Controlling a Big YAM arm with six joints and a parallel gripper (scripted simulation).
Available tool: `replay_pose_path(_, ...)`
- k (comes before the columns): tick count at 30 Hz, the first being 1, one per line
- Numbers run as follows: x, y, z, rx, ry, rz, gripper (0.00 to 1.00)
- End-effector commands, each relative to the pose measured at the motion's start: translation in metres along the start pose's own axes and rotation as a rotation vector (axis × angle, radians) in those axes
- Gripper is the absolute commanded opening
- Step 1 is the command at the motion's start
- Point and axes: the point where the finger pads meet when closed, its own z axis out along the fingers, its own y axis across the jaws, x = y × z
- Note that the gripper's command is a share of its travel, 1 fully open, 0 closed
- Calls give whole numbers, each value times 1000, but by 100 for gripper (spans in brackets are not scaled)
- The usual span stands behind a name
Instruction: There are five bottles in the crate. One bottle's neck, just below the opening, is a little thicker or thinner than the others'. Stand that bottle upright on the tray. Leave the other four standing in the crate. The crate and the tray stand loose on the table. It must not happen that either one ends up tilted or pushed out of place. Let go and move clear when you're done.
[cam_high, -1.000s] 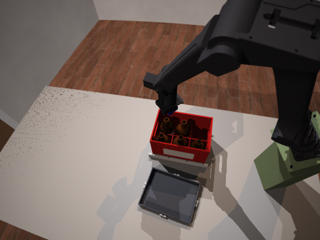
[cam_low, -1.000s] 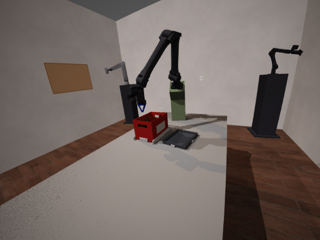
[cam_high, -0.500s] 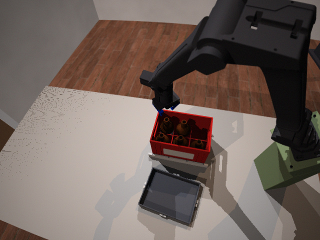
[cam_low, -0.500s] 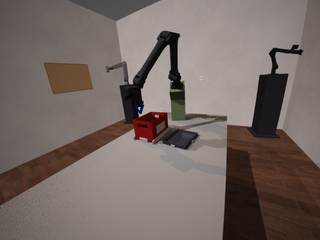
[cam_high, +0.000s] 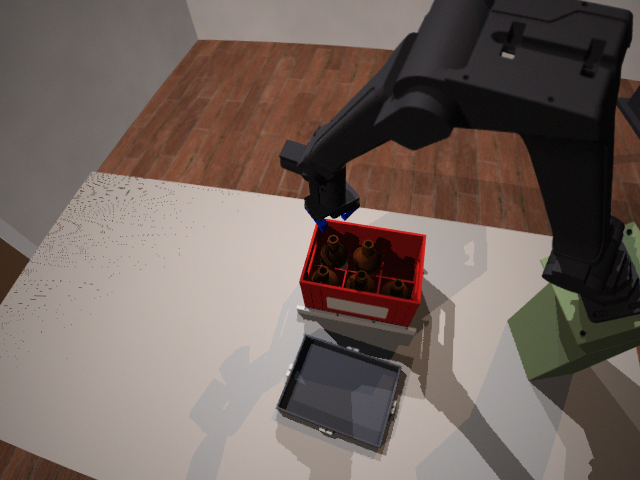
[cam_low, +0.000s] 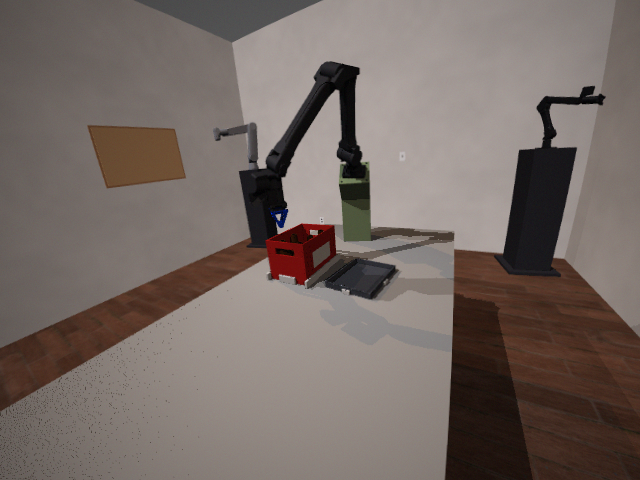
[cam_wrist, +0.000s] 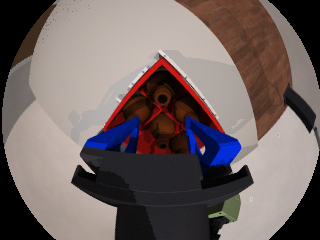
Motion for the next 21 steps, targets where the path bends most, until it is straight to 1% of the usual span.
replay_pose_path(1,-1,-2,-1,0,-3,-10,61)
replay_pose_path(10,-1,-2,0,0,-2,-10,61)
replay_pose_path(21,1,1,9,-2,5,-12,61)
